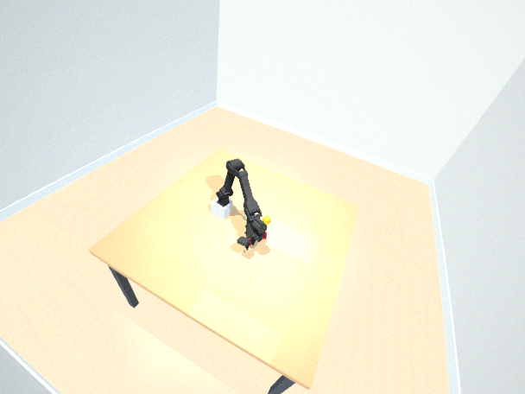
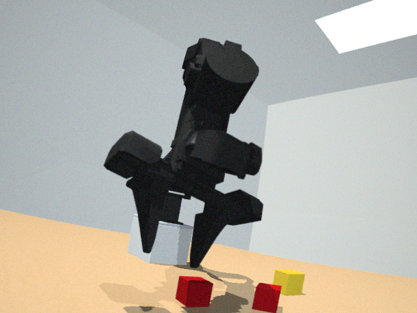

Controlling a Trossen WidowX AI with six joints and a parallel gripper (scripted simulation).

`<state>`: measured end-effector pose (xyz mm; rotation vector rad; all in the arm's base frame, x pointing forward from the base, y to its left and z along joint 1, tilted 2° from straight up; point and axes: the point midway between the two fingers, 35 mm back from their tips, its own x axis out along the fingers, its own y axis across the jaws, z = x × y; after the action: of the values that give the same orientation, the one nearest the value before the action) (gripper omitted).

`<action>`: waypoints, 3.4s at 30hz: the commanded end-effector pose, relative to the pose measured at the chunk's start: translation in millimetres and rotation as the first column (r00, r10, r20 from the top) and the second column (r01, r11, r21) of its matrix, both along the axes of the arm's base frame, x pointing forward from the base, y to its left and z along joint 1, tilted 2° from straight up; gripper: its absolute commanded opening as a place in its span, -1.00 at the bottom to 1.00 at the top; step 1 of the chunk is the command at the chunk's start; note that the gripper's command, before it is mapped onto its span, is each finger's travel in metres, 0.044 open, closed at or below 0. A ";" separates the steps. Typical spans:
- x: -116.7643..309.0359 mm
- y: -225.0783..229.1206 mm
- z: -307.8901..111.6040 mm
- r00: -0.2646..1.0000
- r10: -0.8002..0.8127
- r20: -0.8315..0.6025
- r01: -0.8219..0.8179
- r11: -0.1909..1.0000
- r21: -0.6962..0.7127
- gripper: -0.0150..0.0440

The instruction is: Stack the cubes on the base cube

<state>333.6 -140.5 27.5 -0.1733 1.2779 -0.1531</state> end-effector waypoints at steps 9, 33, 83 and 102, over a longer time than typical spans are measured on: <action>-20.0 34.2 31.6 0.643 0.726 -0.245 -0.745 0.666 0.017 0.41; -44.1 60.2 58.0 0.019 0.955 -0.296 -0.987 0.065 0.144 0.41; -37.6 58.6 -51.9 0.019 0.955 -0.296 -0.987 0.065 0.145 -0.13; -34.8 56.1 -20.2 0.070 0.953 -0.295 -0.984 0.114 0.133 -0.14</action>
<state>296.4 -84.2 -4.9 -1.2093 1.2017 1.1090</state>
